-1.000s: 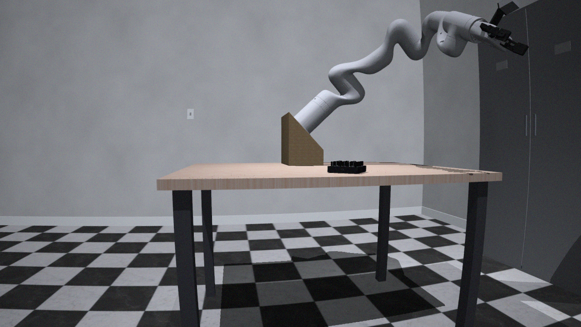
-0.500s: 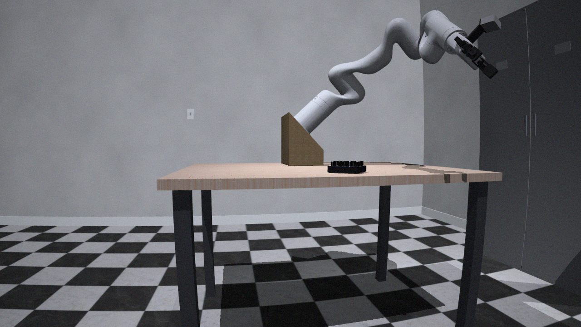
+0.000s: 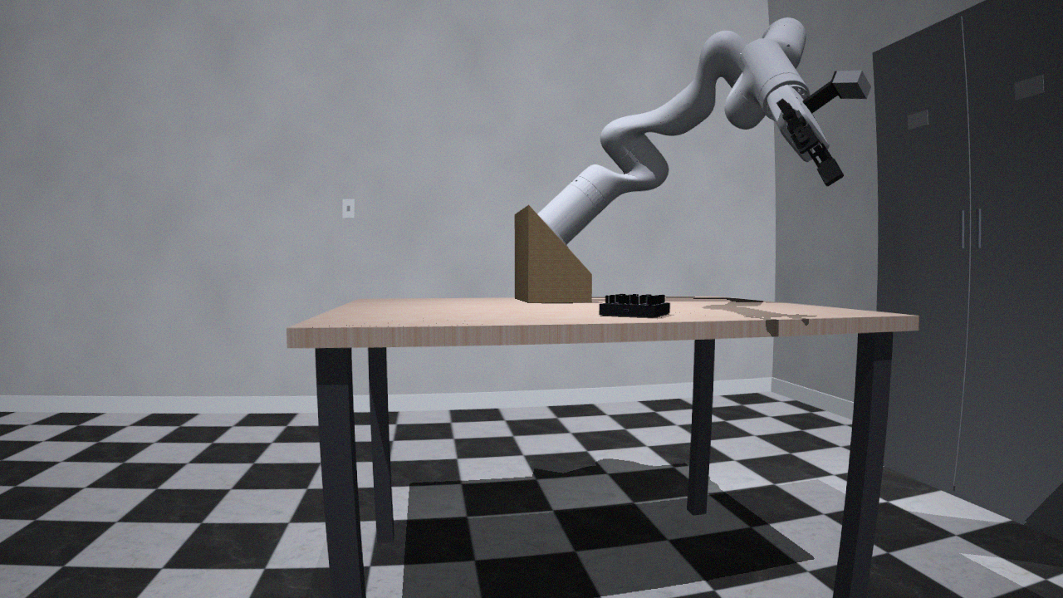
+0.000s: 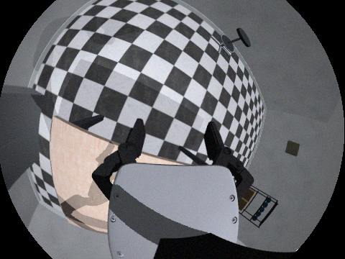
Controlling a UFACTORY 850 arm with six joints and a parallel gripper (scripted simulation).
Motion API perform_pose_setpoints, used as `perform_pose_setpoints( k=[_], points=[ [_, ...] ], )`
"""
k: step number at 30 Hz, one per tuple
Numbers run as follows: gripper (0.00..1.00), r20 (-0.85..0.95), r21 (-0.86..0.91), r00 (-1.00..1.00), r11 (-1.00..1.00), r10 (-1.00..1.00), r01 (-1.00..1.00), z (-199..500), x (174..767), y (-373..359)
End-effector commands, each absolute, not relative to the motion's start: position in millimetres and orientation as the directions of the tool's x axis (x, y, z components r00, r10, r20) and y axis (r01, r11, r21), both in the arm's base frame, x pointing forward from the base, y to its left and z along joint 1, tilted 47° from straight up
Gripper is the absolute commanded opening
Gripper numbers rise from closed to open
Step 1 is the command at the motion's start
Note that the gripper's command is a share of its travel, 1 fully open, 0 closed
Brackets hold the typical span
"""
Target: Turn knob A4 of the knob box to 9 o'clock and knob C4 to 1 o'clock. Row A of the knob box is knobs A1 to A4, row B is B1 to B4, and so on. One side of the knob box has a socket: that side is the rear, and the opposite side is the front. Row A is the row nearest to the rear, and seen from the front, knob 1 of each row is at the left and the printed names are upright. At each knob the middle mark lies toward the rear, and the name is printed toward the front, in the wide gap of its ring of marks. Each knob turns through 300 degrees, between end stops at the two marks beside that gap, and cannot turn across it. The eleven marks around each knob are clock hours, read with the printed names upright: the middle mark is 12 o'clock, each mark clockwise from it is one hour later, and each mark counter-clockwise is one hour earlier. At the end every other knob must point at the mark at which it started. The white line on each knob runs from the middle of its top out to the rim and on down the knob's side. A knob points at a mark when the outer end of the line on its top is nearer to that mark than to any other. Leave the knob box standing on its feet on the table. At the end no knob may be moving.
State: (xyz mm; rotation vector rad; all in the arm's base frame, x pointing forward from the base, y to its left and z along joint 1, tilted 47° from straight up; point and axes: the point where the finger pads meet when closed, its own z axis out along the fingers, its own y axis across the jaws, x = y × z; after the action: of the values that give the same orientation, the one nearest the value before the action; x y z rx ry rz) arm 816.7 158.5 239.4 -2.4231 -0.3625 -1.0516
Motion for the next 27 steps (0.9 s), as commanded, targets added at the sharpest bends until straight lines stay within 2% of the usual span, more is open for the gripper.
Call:
perform_pose_setpoints(
  k=[1, 2, 18, 27],
  points=[
    [1.0, 0.726, -0.303, 0.68, -0.844, 0.097, 0.443, 216.0, 804.8, 153.6],
    [1.0, 0.712, -0.297, 0.689, -0.831, 0.134, 0.469, 194.9, 792.4, 150.3],
    [1.0, 0.642, -0.307, 0.709, -0.749, 0.293, 0.588, 104.3, 723.9, 136.4],
    [1.0, 0.591, -0.35, 0.702, -0.658, 0.397, 0.667, 44.7, 659.4, 128.1]
  ],
)
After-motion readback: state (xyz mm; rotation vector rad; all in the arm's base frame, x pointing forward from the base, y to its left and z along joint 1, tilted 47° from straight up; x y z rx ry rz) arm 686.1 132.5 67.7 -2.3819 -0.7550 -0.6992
